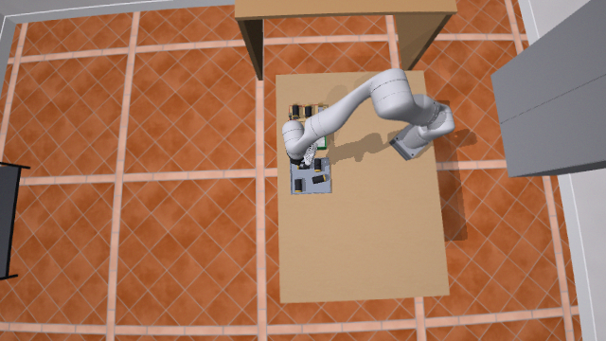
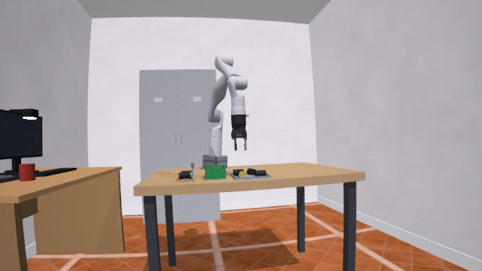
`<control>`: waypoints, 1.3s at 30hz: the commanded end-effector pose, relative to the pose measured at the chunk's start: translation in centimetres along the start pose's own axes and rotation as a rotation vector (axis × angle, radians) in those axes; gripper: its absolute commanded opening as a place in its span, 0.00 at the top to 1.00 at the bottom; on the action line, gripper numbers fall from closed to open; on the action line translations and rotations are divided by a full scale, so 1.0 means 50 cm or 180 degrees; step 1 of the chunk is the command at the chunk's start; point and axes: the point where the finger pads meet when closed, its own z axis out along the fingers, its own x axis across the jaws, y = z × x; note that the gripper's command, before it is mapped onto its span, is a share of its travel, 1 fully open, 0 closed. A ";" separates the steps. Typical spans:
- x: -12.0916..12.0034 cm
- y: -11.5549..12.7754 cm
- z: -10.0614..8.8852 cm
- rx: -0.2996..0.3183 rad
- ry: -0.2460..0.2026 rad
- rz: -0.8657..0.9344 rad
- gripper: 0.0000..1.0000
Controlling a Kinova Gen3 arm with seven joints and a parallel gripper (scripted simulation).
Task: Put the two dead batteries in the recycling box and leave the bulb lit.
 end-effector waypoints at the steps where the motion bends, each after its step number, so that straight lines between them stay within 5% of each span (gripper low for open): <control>1: -0.001 0.003 -0.001 -0.0003 0.0007 -0.0105 0.10; 39: -0.001 0.003 -0.001 -0.0005 0.0007 -0.1161 0.10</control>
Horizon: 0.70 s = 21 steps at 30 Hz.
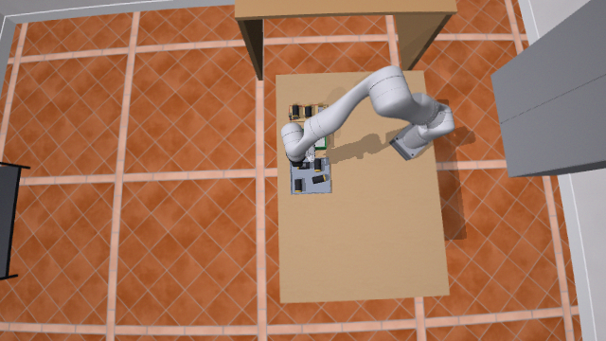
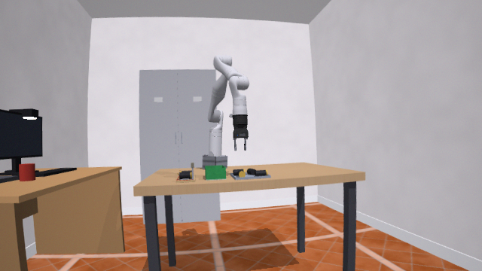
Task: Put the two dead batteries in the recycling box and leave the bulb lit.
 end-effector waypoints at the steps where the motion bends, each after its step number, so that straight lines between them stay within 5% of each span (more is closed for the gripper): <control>1: 0.000 0.001 -0.002 -0.0007 0.0001 0.0000 0.10; 21: 0.000 0.001 0.003 -0.0007 0.0001 -0.0022 0.10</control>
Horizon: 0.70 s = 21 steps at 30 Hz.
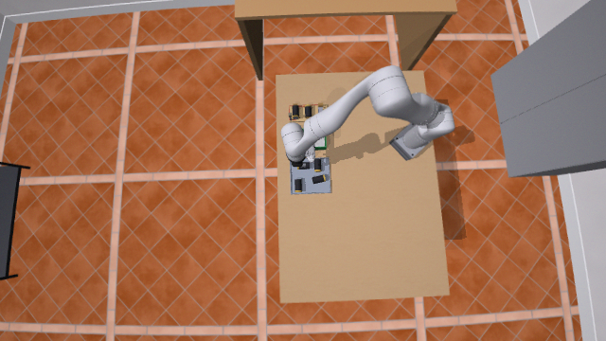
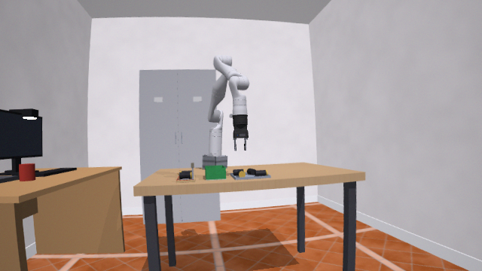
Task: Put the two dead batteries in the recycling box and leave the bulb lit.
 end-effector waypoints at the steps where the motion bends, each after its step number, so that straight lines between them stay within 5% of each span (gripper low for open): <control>1: 0.000 0.000 0.008 -0.0002 0.0000 0.0000 0.10; 12: 0.000 0.000 0.157 -0.0002 0.0000 0.0000 0.10; 21: 0.000 0.000 0.170 -0.0002 0.0000 0.0000 0.10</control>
